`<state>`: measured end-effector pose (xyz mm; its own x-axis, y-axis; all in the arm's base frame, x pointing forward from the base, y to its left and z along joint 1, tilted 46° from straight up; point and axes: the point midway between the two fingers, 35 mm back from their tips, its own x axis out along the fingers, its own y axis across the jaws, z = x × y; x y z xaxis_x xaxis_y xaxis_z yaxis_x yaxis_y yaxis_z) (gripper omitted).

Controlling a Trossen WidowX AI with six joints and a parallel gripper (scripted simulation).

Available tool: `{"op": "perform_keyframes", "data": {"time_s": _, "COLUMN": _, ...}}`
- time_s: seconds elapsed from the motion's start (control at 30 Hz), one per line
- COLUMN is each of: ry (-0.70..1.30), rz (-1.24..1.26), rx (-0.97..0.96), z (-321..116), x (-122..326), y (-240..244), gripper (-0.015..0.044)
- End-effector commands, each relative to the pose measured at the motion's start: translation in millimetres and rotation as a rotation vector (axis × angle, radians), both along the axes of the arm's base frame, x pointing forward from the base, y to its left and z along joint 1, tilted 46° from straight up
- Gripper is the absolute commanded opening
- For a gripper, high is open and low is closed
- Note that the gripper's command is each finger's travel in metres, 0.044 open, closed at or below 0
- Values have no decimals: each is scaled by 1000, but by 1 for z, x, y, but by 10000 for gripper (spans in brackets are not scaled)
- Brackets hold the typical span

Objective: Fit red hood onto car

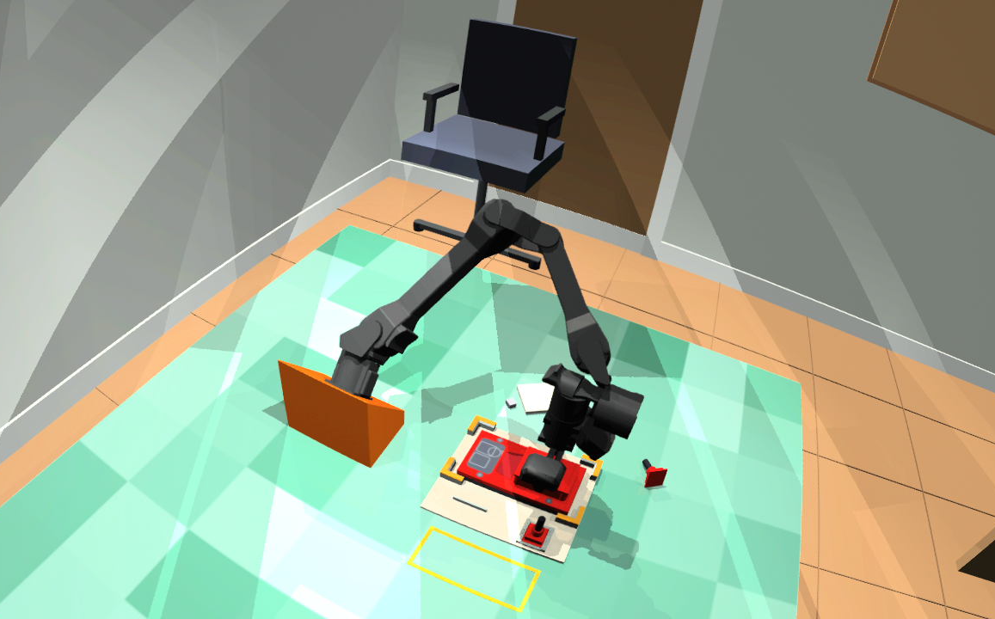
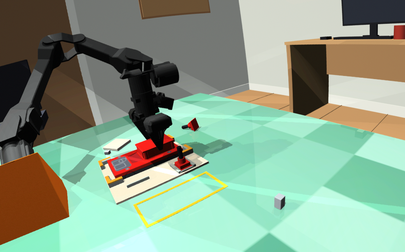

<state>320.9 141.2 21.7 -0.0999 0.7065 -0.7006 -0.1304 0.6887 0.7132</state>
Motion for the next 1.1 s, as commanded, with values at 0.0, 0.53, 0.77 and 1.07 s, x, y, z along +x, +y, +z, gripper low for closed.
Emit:
{"op": "perform_keyframes", "data": {"time_s": 0.0, "ry": 0, "rz": 1, "rx": -1, "z": 5, "x": 1, "y": -5, "gripper": 440}}
{"op": "perform_keyframes", "data": {"time_s": 0.53, "ry": 2, "rz": 2, "rx": 1, "z": 48, "x": 7, "y": -50, "gripper": 440}}
{"op": "perform_keyframes", "data": {"time_s": 0.77, "ry": 2, "rz": 2, "rx": 1, "z": 48, "x": 7, "y": -50, "gripper": 440}}
{"op": "perform_keyframes", "data": {"time_s": 1.07, "ry": 2, "rz": 2, "rx": 1, "z": 48, "x": 7, "y": -50, "gripper": 440}}
